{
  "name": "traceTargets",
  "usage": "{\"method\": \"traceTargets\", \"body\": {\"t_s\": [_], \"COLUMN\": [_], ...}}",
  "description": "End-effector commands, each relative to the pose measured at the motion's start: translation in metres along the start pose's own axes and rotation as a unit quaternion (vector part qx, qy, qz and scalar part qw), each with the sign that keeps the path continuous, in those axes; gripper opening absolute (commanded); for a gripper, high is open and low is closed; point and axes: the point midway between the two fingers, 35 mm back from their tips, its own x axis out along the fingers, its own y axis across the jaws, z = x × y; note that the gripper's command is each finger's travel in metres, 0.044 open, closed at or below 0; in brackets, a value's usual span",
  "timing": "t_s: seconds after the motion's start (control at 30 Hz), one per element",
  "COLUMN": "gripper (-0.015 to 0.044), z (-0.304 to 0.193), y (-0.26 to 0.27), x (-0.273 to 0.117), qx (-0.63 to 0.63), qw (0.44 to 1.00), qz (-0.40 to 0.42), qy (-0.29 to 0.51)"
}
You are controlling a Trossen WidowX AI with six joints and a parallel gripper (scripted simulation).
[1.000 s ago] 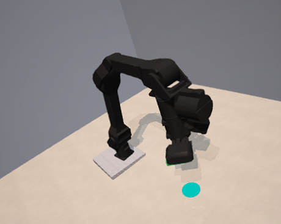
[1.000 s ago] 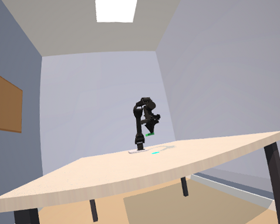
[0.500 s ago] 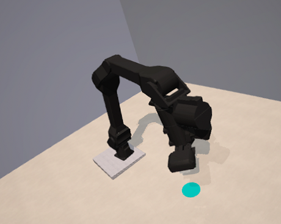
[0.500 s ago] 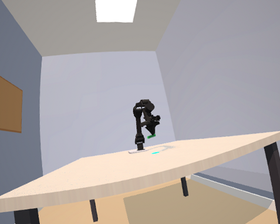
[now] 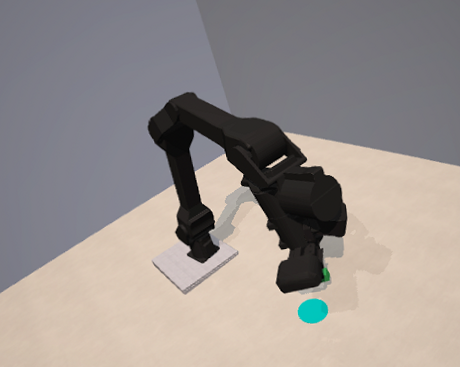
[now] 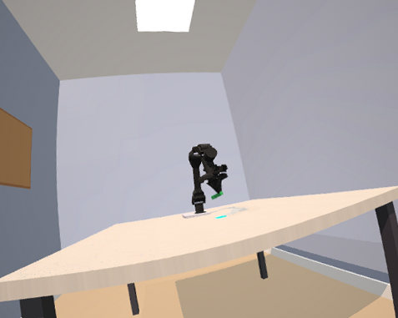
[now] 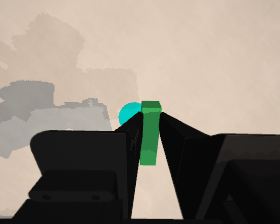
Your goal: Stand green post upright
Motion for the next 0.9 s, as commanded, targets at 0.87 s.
{"method": "traceTargets", "body": {"t_s": [0.87], "gripper": [0.0023], "z": [0.011], "y": [-0.016], "x": [0.013], "qx": [0.044], "qw": [0.993], "qz": [0.0], "qy": [-0.109]}}
